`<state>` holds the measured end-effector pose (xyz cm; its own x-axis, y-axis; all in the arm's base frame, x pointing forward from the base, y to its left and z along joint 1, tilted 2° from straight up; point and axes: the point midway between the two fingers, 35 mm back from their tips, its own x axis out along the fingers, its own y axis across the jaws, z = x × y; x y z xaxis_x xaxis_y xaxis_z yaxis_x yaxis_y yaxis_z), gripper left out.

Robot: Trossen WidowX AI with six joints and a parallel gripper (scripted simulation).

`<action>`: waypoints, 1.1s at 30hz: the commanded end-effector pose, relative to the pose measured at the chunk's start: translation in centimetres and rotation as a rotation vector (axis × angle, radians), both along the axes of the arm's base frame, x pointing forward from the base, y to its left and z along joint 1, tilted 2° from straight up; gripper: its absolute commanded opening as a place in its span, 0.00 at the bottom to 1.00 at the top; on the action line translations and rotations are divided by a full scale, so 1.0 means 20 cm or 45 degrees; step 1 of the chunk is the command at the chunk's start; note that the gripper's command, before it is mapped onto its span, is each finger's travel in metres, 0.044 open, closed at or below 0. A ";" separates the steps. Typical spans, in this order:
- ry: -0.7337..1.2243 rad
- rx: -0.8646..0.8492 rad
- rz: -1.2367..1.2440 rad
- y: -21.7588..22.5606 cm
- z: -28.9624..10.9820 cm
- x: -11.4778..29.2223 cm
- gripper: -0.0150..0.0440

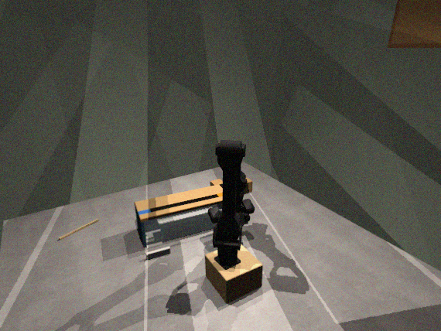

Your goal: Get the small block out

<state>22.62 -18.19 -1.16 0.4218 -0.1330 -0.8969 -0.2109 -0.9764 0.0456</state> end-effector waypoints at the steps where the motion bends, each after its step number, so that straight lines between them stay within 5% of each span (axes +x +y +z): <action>1: 0.010 0.013 0.002 0.01 -0.05 -0.02 0.74; 13: 0.008 0.016 -0.004 0.02 -0.13 -0.02 0.74; 21: 0.008 0.016 -0.004 0.02 -0.13 -0.02 0.38; 26: 0.003 -0.004 0.010 0.01 -0.12 -0.02 0.26; 33: -0.001 -0.010 0.012 0.00 0.01 -0.01 0.25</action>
<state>22.32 -18.04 -2.34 0.4207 -0.1276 -0.8982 -0.2009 -0.9786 0.0449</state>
